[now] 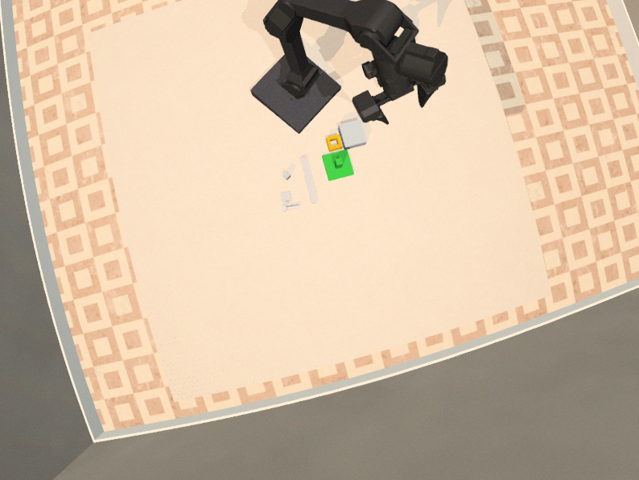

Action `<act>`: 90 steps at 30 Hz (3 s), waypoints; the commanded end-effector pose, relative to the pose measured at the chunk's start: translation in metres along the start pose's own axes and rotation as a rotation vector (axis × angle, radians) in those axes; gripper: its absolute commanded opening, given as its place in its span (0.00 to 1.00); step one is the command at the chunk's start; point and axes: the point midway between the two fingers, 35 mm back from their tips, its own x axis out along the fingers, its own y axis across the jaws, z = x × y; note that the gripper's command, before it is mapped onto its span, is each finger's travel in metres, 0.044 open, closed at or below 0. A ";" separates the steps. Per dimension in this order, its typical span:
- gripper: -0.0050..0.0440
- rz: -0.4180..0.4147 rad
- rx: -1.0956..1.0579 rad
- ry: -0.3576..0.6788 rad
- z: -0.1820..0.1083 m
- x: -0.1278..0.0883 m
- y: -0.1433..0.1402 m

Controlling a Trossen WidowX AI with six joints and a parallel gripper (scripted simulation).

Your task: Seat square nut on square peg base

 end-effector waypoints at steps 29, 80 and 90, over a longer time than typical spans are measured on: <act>0.33 0.165 0.044 -0.190 0.046 0.108 0.080; 0.10 0.256 0.127 -0.407 0.164 0.211 0.174; 0.10 0.256 0.127 -0.407 0.166 0.216 0.175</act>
